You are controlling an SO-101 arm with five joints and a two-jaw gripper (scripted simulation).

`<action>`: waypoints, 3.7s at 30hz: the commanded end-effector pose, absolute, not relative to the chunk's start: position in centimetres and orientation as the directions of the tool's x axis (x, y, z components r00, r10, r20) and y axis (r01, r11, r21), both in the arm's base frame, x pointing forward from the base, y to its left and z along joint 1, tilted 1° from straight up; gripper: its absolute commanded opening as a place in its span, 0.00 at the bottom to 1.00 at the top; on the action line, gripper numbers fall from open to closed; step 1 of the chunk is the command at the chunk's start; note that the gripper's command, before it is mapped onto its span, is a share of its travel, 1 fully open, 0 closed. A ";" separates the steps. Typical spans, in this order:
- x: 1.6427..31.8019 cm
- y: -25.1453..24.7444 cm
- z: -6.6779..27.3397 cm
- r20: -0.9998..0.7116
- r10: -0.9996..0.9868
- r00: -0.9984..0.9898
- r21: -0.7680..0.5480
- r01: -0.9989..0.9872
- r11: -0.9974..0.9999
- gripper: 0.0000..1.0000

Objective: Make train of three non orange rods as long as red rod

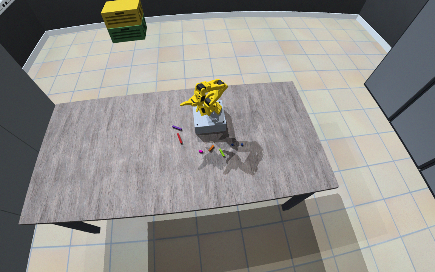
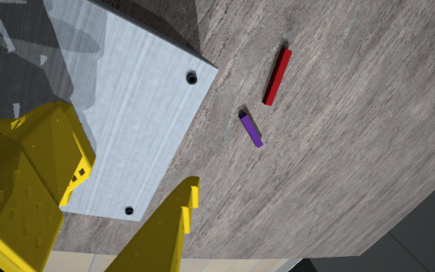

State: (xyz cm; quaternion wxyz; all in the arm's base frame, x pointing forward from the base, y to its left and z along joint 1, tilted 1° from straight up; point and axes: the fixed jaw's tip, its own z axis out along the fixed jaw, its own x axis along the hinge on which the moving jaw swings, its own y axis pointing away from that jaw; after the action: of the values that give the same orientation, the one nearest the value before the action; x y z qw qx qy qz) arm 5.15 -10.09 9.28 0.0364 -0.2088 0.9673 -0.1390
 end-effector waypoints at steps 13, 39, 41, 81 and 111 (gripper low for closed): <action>5.1 -10.2 9.2 -0.012 -0.405 -0.914 -0.284 -0.385 0.878 1.00; 5.1 -10.3 9.2 -0.013 -0.406 -0.914 -0.289 -0.385 0.876 1.00; 5.1 -10.3 9.2 -0.013 -0.406 -0.914 -0.289 -0.385 0.876 1.00; 5.8 -10.4 9.2 -0.026 -0.405 -0.914 -0.279 -0.382 0.881 0.97; 16.7 -5.6 6.0 -0.105 -0.358 -0.928 -0.092 -0.350 0.932 0.58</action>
State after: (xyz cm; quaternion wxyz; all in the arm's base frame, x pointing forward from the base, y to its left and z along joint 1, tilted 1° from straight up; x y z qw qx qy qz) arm 14.66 -6.89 6.77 0.0628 -0.1846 0.9796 -0.0489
